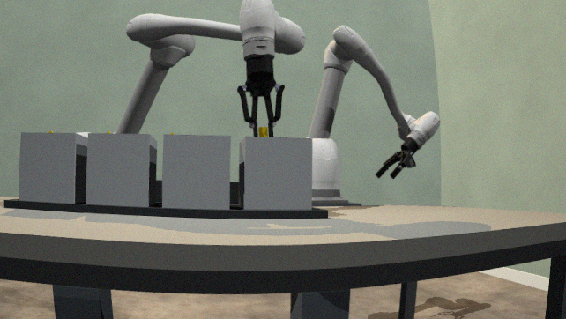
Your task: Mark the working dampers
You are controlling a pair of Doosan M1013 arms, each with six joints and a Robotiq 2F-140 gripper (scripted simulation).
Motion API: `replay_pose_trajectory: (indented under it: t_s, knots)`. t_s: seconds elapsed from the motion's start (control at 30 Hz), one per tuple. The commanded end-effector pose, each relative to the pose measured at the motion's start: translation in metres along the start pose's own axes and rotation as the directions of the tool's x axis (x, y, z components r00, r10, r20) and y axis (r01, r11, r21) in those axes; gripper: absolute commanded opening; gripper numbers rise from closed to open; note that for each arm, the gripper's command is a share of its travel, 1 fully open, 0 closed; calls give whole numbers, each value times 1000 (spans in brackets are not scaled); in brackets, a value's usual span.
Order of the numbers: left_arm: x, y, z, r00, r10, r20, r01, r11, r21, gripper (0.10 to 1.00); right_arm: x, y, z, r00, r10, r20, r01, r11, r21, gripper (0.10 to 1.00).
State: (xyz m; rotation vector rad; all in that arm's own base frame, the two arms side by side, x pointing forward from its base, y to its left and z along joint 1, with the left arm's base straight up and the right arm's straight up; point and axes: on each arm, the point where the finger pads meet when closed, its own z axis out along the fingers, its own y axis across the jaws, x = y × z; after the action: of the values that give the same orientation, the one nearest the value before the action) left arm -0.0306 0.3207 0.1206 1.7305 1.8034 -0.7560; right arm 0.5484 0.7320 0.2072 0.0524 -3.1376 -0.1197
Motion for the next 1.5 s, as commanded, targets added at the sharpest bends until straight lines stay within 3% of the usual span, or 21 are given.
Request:
replay_pose_trajectory:
  t_s: [0.0,1.43,1.47]
  knots:
    - [0,0,0,1000,0,-1,0,1000,0,1000,0,0,1,1000,0,1,0,1000,-2,303]
    - [0,0,0,1000,0,-1,0,1000,0,1000,0,0,2,1000,0,1,0,1000,-2,303]
    - [0,0,0,1000,0,-1,0,1000,0,1000,0,0,2,1000,0,1,0,1000,-2,196]
